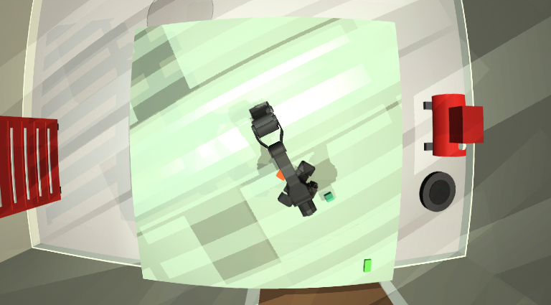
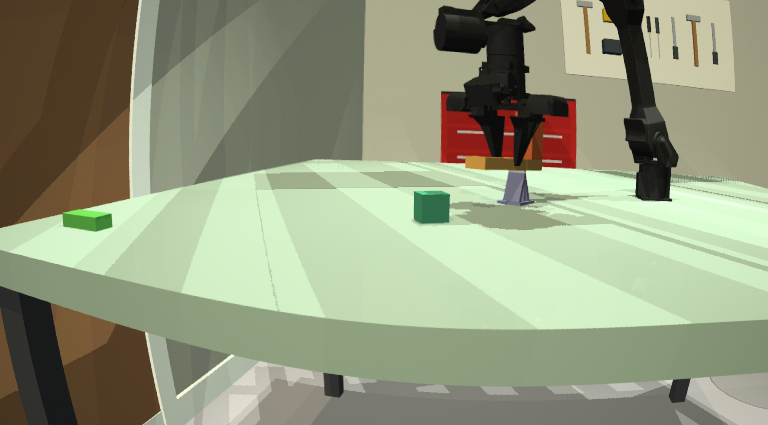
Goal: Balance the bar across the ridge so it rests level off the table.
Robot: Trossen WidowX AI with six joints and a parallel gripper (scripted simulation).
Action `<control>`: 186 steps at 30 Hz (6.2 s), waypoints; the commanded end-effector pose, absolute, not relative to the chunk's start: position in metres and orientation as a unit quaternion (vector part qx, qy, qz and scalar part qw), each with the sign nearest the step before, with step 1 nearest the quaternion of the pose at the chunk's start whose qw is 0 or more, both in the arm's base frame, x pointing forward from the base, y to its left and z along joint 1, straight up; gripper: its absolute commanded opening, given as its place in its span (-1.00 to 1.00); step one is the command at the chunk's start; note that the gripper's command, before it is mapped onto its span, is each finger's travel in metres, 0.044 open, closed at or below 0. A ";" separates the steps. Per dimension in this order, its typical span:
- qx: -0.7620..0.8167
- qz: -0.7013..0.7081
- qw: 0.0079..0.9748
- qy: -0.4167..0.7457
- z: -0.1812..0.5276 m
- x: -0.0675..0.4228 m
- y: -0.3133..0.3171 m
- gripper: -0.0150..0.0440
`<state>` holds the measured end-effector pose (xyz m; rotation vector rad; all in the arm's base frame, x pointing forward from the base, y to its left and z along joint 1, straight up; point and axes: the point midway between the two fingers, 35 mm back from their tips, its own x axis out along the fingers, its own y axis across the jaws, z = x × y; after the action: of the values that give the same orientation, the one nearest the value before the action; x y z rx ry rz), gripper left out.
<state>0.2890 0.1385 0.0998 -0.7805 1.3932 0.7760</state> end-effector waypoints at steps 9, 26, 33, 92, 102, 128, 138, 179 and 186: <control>-0.340 0.339 0.632 0.608 0.098 0.289 0.139 -0.49; -0.340 0.339 0.632 0.608 0.096 0.289 0.139 -0.49; -0.340 0.339 0.632 0.608 0.096 0.289 0.139 -0.49; -0.342 0.339 0.632 0.607 0.099 0.290 0.139 -0.14; -0.342 0.339 0.632 0.607 0.099 0.290 0.139 0.07; -0.342 0.339 0.632 0.607 0.099 0.290 0.139 0.09; -0.342 0.339 0.632 0.607 0.099 0.290 0.139 0.09; -0.341 0.339 0.632 0.607 0.199 0.287 0.138 1.00; -0.341 0.339 0.632 0.607 0.199 0.287 0.138 1.00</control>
<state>0.2873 0.1382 0.1986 -0.7813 1.3850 0.7755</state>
